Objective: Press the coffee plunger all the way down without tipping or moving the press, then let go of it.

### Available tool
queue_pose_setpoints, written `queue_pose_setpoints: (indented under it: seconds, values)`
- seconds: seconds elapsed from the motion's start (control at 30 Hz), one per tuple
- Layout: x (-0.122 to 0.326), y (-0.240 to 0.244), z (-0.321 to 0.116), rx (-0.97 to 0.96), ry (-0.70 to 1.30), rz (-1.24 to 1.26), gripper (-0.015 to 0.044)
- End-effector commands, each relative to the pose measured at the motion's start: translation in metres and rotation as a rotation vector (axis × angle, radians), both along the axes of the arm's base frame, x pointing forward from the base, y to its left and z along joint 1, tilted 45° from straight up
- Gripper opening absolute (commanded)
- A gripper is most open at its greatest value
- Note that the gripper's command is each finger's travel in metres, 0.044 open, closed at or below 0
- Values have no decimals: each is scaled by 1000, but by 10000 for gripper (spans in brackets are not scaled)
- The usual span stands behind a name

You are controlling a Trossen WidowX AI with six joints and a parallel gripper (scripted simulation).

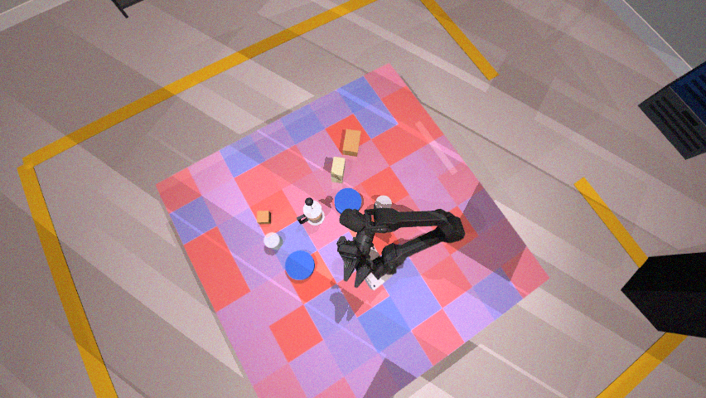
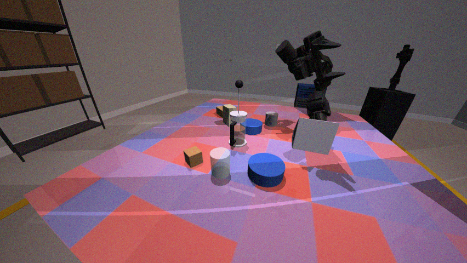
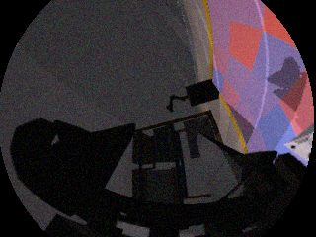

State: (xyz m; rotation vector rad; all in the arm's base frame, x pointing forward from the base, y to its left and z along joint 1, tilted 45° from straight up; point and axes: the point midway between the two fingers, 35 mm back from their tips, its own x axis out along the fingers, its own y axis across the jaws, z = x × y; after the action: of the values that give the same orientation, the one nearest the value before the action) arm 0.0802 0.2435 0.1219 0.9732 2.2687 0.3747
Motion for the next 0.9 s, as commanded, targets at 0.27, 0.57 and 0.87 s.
queue_pose_setpoints:
  seconds: [0.27,0.57,0.87]
  values:
    - [67,-6,-51,-270,-653,145,440]
    - [183,-34,-41,-800,-1413,465,440]
    - [238,-48,16,-1321,-1725,736,440]
